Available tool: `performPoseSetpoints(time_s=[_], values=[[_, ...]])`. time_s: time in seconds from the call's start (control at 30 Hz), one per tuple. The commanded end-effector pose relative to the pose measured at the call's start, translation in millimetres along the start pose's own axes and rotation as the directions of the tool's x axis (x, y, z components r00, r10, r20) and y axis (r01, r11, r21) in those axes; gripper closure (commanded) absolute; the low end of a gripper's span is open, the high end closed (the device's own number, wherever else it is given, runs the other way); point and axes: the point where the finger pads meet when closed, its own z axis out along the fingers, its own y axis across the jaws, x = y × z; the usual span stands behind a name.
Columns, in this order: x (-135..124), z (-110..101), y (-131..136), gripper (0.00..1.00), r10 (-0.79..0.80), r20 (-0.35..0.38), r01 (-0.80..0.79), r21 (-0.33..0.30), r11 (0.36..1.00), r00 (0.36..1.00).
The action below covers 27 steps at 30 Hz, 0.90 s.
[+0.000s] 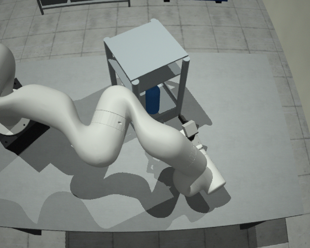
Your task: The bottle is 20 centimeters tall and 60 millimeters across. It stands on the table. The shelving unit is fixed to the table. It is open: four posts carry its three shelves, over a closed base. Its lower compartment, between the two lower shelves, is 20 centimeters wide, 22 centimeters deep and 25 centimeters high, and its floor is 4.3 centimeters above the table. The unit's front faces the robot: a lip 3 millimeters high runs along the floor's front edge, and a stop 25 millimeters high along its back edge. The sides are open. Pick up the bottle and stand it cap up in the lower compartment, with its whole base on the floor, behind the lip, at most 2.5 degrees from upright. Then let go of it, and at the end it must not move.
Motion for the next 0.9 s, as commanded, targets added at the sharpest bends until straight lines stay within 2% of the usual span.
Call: performPoseSetpoints(time_s=[0.0, 0.37, 0.87], values=[[10.6, -0.6, 0.5, 0.16, -0.002, 0.002, 0.002, -0.001, 1.000, 1.000], [44.7, -0.5, 0.5, 0.16, -0.002, 0.002, 0.002, -0.001, 1.000, 1.000], [77.1, -0.5, 0.4, 0.16, -0.002, 0.002, 0.002, -0.001, 1.000, 1.000]])
